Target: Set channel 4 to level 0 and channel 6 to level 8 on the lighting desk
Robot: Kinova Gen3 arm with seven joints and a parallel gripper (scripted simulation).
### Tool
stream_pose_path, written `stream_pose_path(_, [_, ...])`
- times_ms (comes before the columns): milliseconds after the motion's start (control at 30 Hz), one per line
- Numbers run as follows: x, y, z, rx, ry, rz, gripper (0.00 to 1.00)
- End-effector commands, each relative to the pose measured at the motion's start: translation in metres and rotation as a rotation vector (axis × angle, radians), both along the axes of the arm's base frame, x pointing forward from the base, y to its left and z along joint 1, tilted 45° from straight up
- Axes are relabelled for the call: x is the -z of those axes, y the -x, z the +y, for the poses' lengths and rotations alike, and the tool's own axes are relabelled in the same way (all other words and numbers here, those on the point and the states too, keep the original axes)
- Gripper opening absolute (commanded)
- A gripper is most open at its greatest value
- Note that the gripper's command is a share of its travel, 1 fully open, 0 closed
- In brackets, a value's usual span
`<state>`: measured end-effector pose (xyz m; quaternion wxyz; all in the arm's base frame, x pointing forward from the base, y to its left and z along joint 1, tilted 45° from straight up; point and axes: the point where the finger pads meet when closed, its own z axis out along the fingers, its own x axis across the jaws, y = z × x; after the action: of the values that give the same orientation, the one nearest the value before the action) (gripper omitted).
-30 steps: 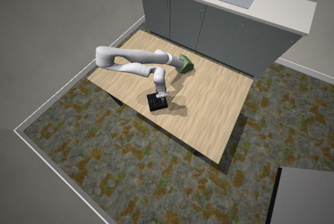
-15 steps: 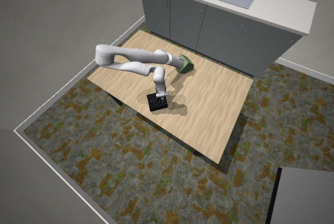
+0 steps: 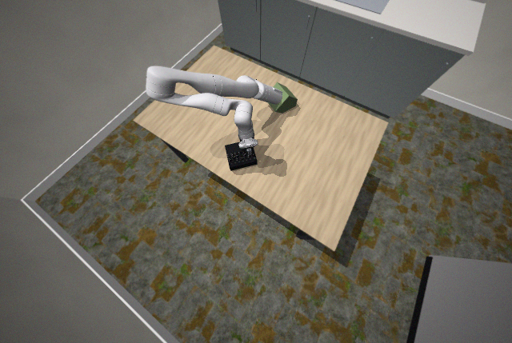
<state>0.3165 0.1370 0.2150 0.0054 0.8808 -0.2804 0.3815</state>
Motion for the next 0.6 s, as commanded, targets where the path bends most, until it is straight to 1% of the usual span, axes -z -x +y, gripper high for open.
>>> stream_pose_path(0, [-0.0005, 0.0, -0.0026, 0.004, 0.003, -0.002, 0.0])
stream_pose_path(567, [-0.0001, 0.0008, -0.004, 0.004, 0.003, -0.002, 0.0])
